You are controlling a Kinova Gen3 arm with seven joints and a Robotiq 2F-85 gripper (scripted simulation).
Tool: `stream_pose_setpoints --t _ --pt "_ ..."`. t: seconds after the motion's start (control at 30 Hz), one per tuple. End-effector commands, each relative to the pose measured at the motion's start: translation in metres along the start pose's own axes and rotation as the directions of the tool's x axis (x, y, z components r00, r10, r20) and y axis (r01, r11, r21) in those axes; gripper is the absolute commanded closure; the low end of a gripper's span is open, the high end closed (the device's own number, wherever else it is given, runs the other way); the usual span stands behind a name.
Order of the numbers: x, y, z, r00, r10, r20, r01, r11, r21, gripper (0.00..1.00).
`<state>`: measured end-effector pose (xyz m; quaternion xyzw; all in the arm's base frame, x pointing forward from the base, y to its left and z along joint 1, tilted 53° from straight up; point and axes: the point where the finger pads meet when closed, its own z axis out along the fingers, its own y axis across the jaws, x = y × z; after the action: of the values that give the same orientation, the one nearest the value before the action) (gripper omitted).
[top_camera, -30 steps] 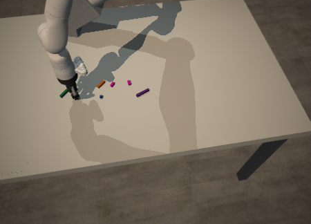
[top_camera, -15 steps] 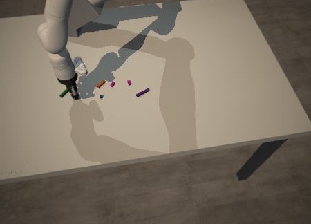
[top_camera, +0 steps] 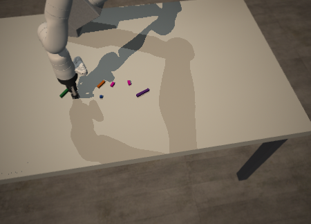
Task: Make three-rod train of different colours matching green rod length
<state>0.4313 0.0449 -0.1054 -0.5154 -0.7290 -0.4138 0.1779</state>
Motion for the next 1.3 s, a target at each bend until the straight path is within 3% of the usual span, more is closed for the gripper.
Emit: stream_pose_setpoints --t 0.0,0.57,0.7,0.87,0.93,1.1,1.27 --pt "-0.002 0.002 0.002 1.000 0.001 0.005 -0.001 1.000 -0.004 0.95" --pt "-0.001 0.002 -0.002 1.000 0.001 0.004 -0.001 1.000 -0.003 0.95" --pt "0.000 0.001 -0.020 1.000 0.002 0.001 -0.002 1.000 -0.002 0.95" --pt "-0.003 0.002 -0.060 1.000 0.004 0.007 -0.004 1.000 -0.008 0.95" --pt "-0.003 0.002 -0.060 1.000 0.004 0.007 -0.004 1.000 -0.008 0.95" --pt "-0.002 0.003 -0.090 1.000 0.001 0.007 -0.001 1.000 -0.007 0.95" --pt "-0.002 0.003 -0.099 1.000 0.000 0.006 0.000 1.000 -0.006 0.95"
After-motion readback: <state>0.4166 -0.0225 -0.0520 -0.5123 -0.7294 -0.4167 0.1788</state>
